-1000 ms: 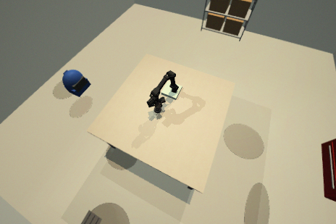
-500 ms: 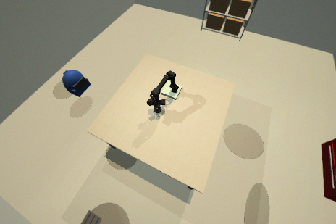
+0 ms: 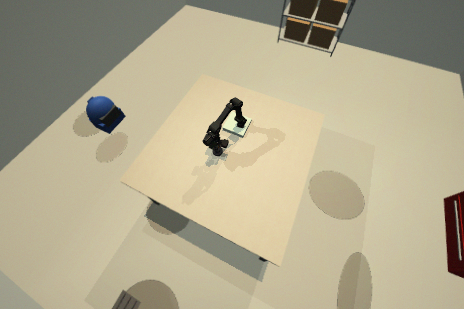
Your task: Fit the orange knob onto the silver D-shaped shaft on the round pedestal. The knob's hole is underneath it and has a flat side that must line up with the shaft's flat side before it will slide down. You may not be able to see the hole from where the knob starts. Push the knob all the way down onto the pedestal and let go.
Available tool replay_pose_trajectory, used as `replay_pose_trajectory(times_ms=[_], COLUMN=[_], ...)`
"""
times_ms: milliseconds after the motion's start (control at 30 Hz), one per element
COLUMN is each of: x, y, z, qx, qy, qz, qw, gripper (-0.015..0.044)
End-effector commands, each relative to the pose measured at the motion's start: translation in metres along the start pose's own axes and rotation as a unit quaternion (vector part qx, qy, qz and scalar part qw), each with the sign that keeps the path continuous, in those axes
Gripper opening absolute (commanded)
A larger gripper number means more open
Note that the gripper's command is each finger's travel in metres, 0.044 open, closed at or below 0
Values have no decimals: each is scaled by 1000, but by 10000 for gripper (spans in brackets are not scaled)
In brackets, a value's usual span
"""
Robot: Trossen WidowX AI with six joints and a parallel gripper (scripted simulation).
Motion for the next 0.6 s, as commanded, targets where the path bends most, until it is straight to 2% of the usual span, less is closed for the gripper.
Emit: replay_pose_trajectory(times_ms=[0, 567], x=[1, 0], y=[1, -1], z=[-1, -1], qx=[-3, -3], qy=[-1, -1], qz=[56, 241], qw=[998, 971], gripper=[0, 0])
Point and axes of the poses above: the point midway between the two fingers, 35 mm back from their tips, its own z axis out along the fingers, its own x axis across the jaws, y = z × x, the point moved 8 cm from there along -z, back along the fingers, and after that the axes turned 2 degrees about z, right-handed, at the moved point
